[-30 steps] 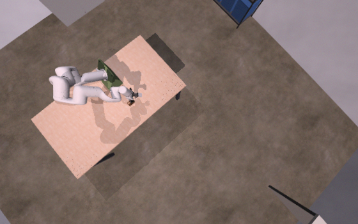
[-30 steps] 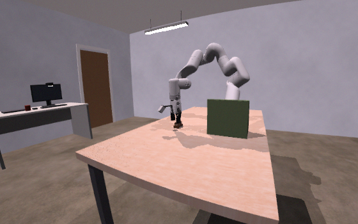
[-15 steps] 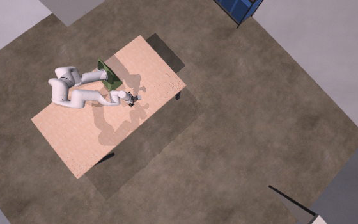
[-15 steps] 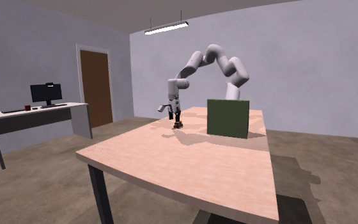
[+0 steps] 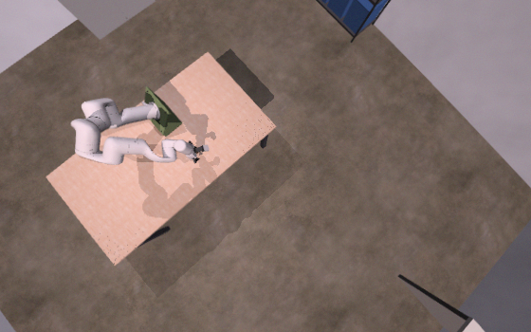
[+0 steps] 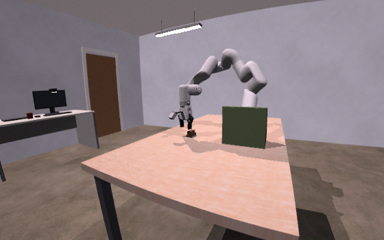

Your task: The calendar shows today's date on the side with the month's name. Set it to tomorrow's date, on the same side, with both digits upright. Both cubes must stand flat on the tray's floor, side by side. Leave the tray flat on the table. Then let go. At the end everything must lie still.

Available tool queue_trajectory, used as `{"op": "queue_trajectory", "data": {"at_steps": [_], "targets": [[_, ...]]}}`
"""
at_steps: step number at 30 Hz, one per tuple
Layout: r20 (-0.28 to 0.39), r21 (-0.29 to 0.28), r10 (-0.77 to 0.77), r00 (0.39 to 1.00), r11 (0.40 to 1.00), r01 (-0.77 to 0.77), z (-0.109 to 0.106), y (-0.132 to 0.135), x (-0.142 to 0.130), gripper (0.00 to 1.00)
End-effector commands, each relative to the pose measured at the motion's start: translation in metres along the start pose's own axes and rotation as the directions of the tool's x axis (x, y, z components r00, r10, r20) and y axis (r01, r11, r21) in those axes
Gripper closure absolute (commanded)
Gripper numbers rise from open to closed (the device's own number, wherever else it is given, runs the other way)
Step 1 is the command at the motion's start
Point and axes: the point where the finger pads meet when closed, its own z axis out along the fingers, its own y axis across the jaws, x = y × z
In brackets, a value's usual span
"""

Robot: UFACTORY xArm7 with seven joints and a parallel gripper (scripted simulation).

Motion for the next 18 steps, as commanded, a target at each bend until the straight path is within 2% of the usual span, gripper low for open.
{"op": "queue_trajectory", "data": {"at_steps": [1,6,9,12,16,18], "targets": [[-0.004,0.000,-0.048,0.999,0.999,0.048,-0.002,0.003,0.001,0.00],[-0.004,0.000,-0.113,0.994,0.994,0.113,-0.002,0.010,-0.002,0.00],[-0.004,0.000,-0.113,0.994,0.994,0.113,-0.002,0.027,-0.008,0.00],[-0.004,0.000,-0.120,0.993,0.993,0.120,-0.002,0.028,-0.009,0.00],[-0.004,-0.001,-0.203,0.979,0.979,0.203,-0.002,0.031,-0.010,0.00],[-0.004,-0.001,-0.216,0.976,0.976,0.216,-0.002,0.045,-0.016,0.00]]}}
